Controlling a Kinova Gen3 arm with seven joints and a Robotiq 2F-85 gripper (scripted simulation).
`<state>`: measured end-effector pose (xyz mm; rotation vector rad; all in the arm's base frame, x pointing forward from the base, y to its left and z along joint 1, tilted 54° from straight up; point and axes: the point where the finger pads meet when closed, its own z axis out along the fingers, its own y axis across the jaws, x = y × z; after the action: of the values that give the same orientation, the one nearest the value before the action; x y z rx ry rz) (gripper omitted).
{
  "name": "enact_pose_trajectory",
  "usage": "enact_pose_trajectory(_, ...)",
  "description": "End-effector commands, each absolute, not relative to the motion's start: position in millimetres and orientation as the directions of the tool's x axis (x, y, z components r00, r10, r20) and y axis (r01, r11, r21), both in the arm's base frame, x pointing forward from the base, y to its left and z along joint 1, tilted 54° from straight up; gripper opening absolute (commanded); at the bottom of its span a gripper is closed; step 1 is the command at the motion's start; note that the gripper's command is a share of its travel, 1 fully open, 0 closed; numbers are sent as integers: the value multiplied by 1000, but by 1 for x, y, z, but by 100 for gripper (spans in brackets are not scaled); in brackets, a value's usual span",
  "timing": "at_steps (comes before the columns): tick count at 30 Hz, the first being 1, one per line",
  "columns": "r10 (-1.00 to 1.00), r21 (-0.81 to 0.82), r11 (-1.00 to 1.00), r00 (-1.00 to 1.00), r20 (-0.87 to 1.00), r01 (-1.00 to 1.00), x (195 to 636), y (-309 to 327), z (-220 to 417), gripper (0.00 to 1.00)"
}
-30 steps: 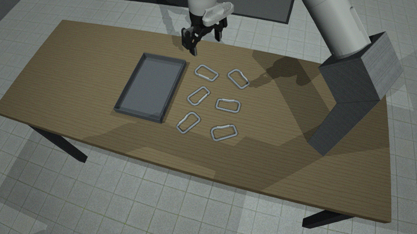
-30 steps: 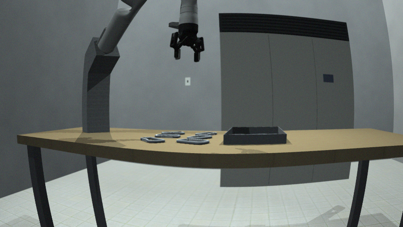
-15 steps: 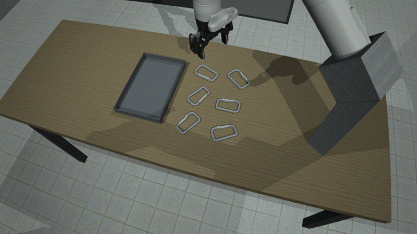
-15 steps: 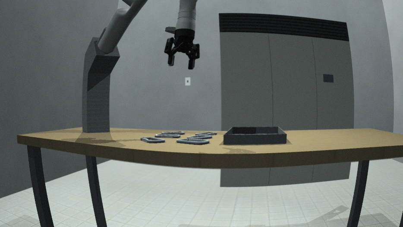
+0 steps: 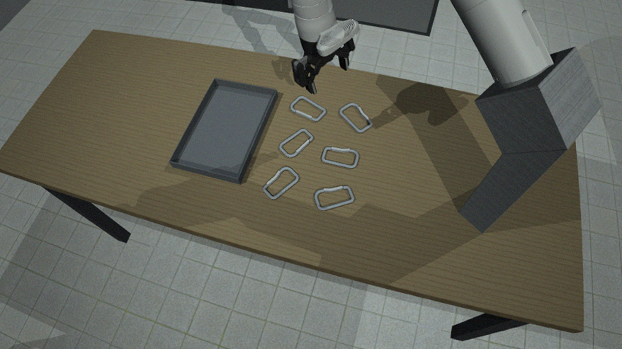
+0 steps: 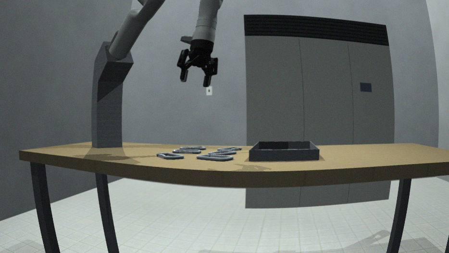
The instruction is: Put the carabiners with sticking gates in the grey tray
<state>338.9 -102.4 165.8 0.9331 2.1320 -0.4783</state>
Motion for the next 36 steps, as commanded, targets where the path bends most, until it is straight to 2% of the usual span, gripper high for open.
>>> enact_pose_trajectory(1, 454, 6, 695, -432, -779, 719, 337, -145, 142, 100)
enact_pose_trajectory(13, 454, 6, 695, -432, -779, 719, 337, -145, 142, 100)
enact_pose_trajectory(14, 461, 5, 689, -433, -775, 725, 337, -183, 120, 100)
enact_pose_trajectory(30, 461, 5, 689, -433, -775, 725, 337, -183, 120, 100)
enact_pose_trajectory(31, 465, 16, 690, -426, -776, 724, 337, -208, 106, 100)
enact_pose_trajectory(36, 465, 16, 690, -426, -776, 724, 337, -208, 106, 100)
